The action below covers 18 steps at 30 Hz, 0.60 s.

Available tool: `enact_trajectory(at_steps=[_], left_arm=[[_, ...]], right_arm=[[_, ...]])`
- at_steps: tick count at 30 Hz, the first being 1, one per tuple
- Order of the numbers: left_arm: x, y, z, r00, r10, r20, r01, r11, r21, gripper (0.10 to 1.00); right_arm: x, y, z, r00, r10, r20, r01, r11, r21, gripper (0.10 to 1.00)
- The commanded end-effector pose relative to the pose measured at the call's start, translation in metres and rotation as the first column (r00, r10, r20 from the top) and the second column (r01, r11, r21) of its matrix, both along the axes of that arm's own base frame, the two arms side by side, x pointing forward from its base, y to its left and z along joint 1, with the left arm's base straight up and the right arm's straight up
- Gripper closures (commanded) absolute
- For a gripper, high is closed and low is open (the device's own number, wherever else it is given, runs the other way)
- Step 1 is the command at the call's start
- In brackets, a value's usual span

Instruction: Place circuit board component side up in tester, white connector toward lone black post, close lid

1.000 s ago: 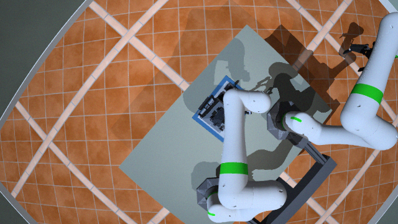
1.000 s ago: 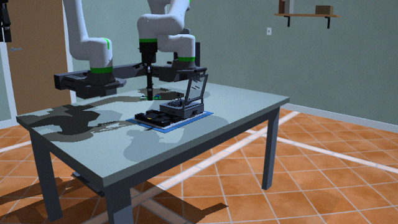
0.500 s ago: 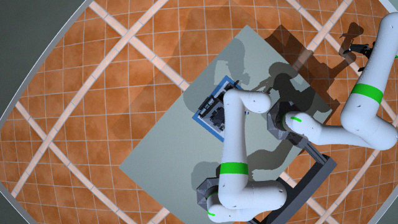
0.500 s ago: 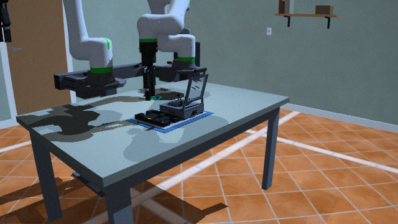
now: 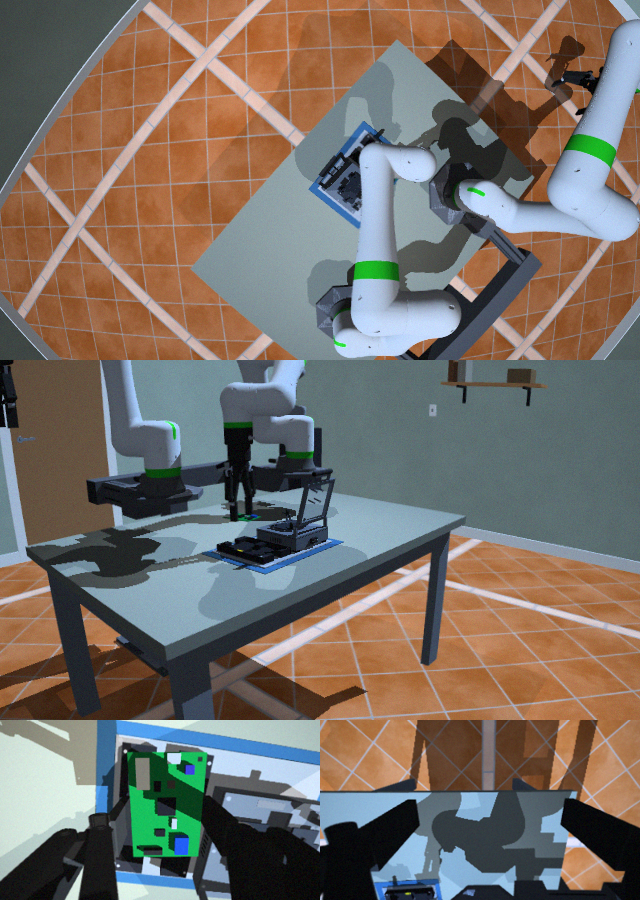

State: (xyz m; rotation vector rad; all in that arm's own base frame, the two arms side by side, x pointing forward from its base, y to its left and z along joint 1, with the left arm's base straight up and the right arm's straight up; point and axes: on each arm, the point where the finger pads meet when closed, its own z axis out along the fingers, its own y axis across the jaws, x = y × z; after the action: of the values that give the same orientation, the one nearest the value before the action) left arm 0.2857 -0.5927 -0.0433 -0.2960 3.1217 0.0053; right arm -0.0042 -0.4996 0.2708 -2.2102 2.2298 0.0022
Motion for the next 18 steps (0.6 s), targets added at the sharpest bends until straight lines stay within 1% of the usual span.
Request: enact_trajectory(at_steps=[1,7,14,16,18], left_arm=[[0.0003,-0.0009,0.0015,0.995,-0.095,-0.005,0.095,0.995,-0.006,0.588],[0.0003,-0.0009,0.0015,0.968,-0.252,-0.004,0.252,0.968,-0.006,0.588],[0.0003,-0.0009,0.0015,0.905,-0.425,-0.004,0.425,0.905,-0.005,0.588],[0.0003,-0.0009,0.0015,0.905,-0.425,-0.004,0.425,0.905,-0.005,0.588],[0.0003,-0.0009,0.0015,0.882,-0.472,-0.004,0.472,0.882,-0.005,0.588]], right_arm=[[-0.0003,-0.0004,0.0012,1.0,0.0,0.0,0.0,1.0,-0.002,0.098],[-0.0003,-0.0004,0.0012,1.0,0.0,0.0,0.0,1.0,-0.002,0.098],[-0.0003,-0.0004,0.0012,1.0,0.0,0.0,0.0,1.0,-0.002,0.098],[-0.0003,-0.0004,0.0012,1.0,0.0,0.0,0.0,1.0,-0.002,0.098],[-0.0003,-0.0004,0.0012,1.0,0.0,0.0,0.0,1.0,-0.002,0.098]])
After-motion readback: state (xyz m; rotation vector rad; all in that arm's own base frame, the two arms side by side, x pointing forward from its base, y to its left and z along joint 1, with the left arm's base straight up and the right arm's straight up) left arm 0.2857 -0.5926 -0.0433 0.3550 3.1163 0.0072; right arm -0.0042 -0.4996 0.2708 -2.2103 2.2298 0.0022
